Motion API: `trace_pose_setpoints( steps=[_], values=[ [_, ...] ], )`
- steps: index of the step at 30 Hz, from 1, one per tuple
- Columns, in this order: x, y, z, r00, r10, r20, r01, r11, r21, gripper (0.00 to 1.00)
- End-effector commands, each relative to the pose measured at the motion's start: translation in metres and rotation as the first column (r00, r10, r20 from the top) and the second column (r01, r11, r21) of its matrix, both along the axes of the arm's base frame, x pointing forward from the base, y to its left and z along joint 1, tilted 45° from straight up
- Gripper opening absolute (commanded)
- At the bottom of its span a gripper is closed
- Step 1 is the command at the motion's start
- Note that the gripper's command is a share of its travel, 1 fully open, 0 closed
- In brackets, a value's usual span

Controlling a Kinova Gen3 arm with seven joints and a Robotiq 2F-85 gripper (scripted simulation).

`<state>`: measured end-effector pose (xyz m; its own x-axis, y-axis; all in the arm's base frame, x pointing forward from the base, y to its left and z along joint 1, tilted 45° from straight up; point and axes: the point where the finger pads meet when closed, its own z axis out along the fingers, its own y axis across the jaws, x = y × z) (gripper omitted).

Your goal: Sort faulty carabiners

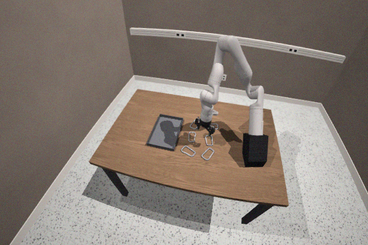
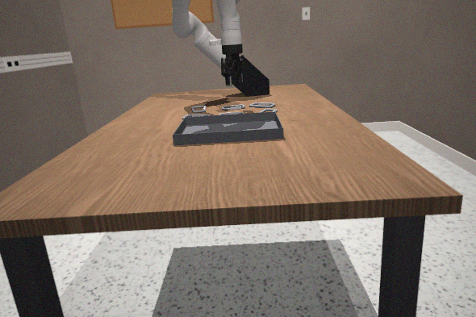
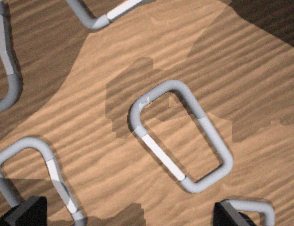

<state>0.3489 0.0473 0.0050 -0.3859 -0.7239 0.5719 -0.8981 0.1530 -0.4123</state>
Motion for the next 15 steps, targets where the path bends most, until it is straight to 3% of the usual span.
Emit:
trace_pose_setpoints(
  steps=[1,2,15],
  values=[
    [0.001,0.001,0.001,1.000,-0.001,0.002,0.001,1.000,0.005,1.00],
    [0.029,-0.029,0.043,0.999,0.028,-0.025,-0.028,1.000,-0.005,1.00],
    [0.029,-0.029,0.043,0.999,0.028,-0.025,-0.028,1.000,-0.005,1.00]
  ],
)
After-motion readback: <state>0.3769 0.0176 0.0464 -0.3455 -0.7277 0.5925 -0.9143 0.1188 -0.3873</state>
